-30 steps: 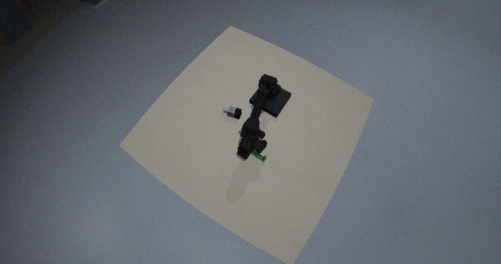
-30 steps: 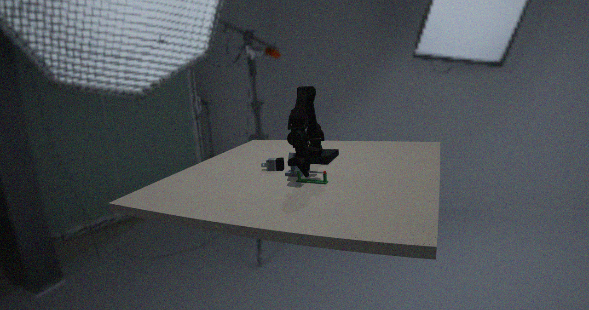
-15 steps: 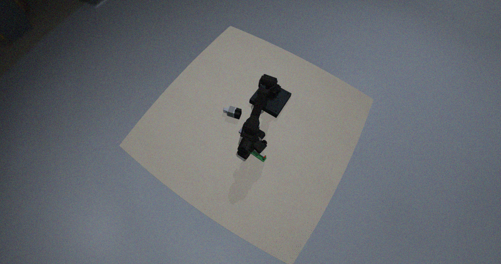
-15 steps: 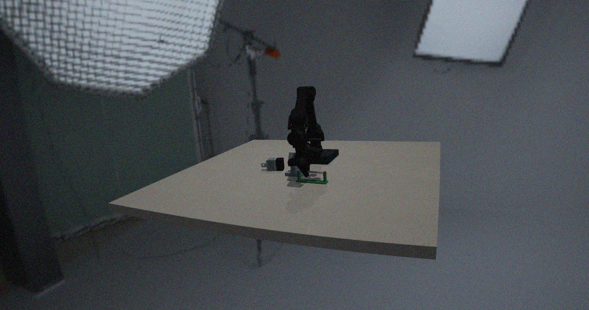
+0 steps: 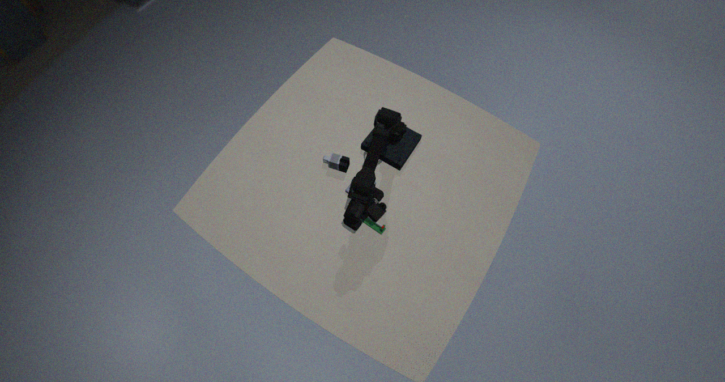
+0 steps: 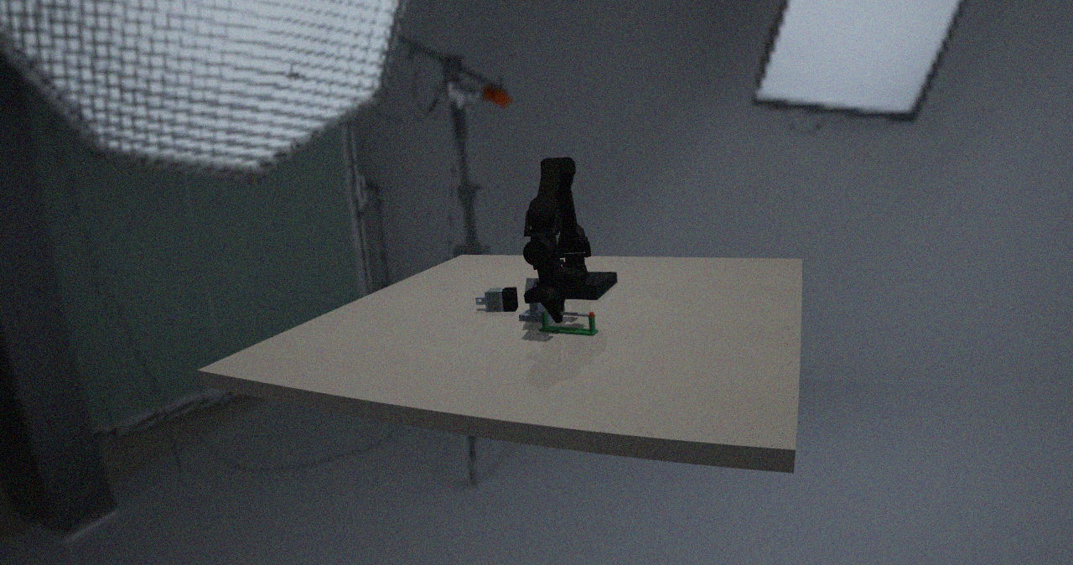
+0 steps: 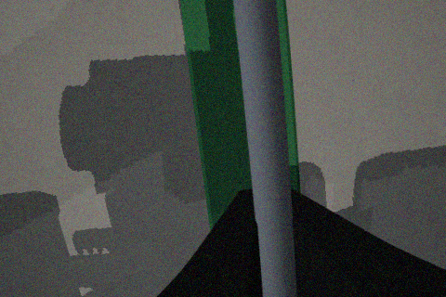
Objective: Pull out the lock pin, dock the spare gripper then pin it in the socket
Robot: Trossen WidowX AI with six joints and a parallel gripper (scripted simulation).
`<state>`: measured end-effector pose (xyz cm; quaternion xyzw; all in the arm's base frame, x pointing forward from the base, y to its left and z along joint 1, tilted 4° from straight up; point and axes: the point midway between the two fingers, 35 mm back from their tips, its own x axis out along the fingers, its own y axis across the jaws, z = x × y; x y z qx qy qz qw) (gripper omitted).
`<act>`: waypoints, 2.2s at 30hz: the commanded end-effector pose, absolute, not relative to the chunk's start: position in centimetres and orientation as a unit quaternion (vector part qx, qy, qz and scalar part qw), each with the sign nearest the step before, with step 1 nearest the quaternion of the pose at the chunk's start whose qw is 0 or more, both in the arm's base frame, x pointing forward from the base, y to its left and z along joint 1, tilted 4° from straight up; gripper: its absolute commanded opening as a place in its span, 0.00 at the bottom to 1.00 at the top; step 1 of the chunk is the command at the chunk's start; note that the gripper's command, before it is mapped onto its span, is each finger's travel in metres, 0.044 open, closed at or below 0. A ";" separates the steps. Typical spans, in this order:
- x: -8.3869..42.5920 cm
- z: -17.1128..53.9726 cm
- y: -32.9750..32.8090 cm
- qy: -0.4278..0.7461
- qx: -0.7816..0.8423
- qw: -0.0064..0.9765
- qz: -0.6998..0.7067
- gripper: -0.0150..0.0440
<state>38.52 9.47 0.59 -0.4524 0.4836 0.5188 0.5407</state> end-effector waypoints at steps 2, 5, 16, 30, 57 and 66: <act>38.5 0.6 9.5 0.484 -0.452 0.541 0.519 0.25; 38.5 0.6 9.5 0.484 -0.452 0.541 0.519 0.34; 38.5 0.9 9.5 0.484 -0.452 0.541 0.519 0.83; 38.5 4.7 9.5 0.488 -0.449 0.537 0.521 1.00; 39.0 11.6 9.6 0.490 -0.448 0.535 0.522 1.00; 39.0 14.8 9.4 0.486 -0.454 0.537 0.519 1.00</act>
